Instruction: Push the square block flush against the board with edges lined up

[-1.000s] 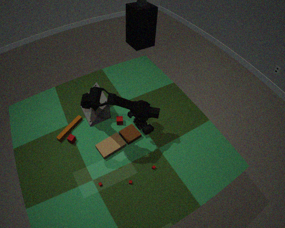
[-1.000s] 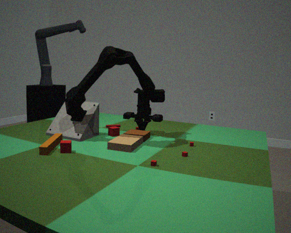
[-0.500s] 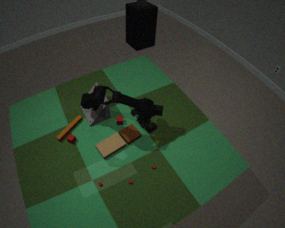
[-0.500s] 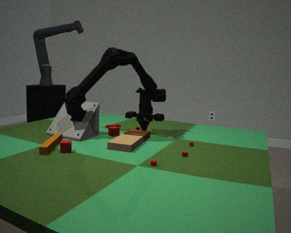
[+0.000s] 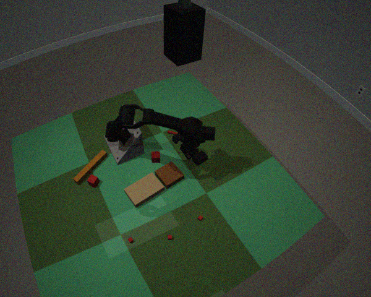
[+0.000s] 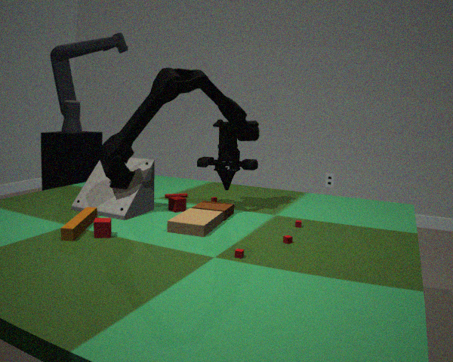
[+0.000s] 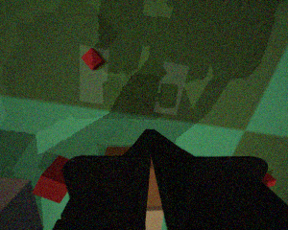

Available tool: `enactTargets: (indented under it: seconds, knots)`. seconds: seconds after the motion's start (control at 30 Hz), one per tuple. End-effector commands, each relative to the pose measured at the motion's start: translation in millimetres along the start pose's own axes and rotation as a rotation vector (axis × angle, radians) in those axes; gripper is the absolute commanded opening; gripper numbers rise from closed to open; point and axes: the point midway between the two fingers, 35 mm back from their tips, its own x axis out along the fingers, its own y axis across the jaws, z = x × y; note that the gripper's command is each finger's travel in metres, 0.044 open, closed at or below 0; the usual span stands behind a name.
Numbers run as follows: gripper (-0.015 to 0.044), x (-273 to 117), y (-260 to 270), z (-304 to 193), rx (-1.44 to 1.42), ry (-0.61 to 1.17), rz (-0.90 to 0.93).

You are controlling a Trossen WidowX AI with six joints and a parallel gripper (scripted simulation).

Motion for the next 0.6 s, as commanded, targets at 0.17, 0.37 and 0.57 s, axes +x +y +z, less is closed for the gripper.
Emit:
enactTargets:
  seconds: [0.17, 0.37, 0.57]
  knots:
    - [0.0000, -2, 7, -30, 0.005, 0.006, 0.015]
    - [0.0000, 50, 6, -31, 0.005, 0.007, 0.014]
    - [0.0000, 53, 6, -32, 0.005, 0.007, 0.014]
